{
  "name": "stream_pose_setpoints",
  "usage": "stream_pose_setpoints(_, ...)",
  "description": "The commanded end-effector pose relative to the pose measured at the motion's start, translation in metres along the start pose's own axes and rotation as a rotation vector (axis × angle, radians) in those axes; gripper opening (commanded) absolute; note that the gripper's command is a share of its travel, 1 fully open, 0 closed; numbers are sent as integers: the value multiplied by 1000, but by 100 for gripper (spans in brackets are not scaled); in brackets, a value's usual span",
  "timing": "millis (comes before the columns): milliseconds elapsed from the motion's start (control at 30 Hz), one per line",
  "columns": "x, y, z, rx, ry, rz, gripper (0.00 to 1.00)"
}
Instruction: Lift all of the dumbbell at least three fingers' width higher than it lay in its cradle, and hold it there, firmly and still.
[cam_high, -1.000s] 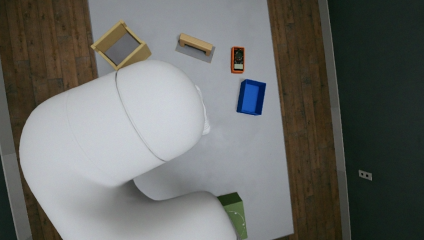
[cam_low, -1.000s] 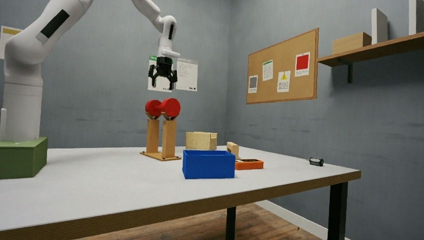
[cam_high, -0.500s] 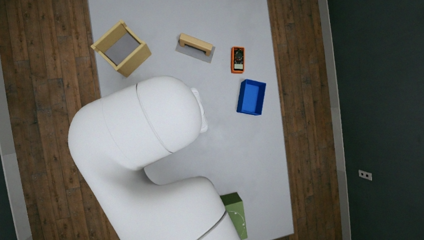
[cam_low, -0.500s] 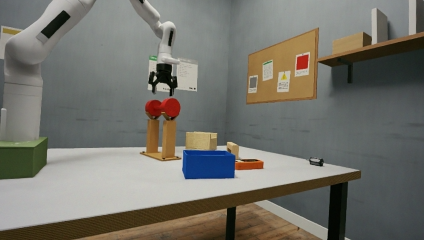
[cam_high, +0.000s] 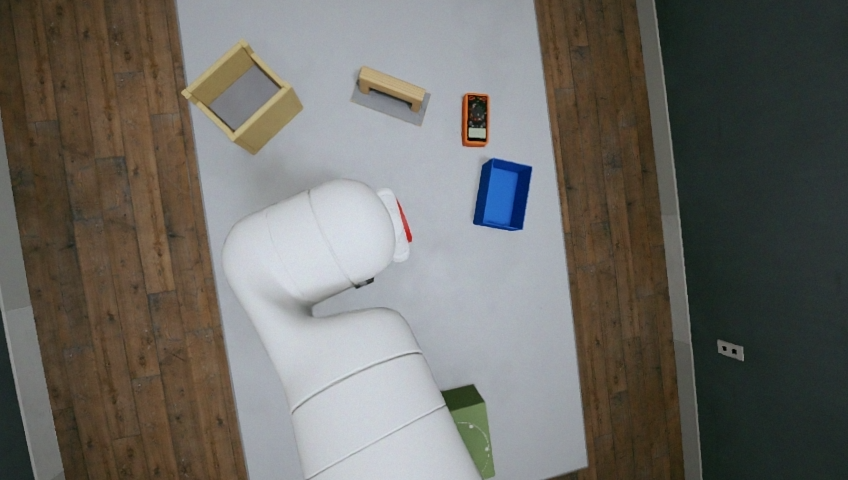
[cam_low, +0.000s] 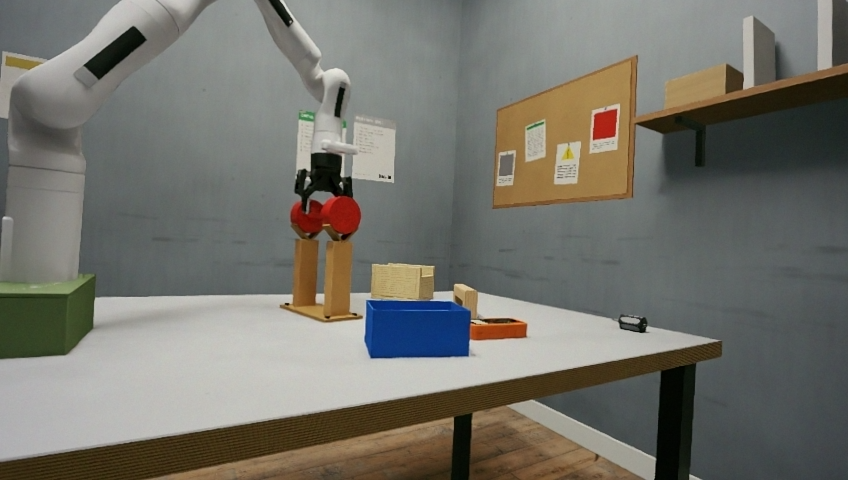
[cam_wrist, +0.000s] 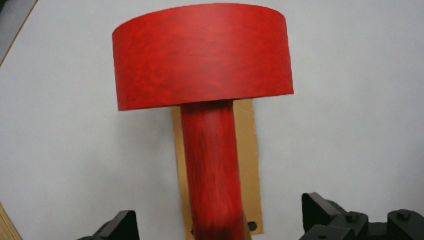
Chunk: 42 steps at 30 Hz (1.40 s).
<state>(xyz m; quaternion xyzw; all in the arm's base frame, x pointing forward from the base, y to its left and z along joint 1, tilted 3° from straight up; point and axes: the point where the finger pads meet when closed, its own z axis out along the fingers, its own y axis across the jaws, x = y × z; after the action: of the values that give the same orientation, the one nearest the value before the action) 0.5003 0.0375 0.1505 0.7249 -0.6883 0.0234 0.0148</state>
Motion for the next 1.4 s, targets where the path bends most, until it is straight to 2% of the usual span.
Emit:
stream_pose_setpoints(0,1,1,3,-5,1,1,100)
stream_pose_setpoints(367,1,1,3,-5,1,1,100)
stream_pose_setpoints(400,1,1,3,-5,1,1,10)
stream_pose_setpoints(1367,1,1,3,-5,1,1,10)
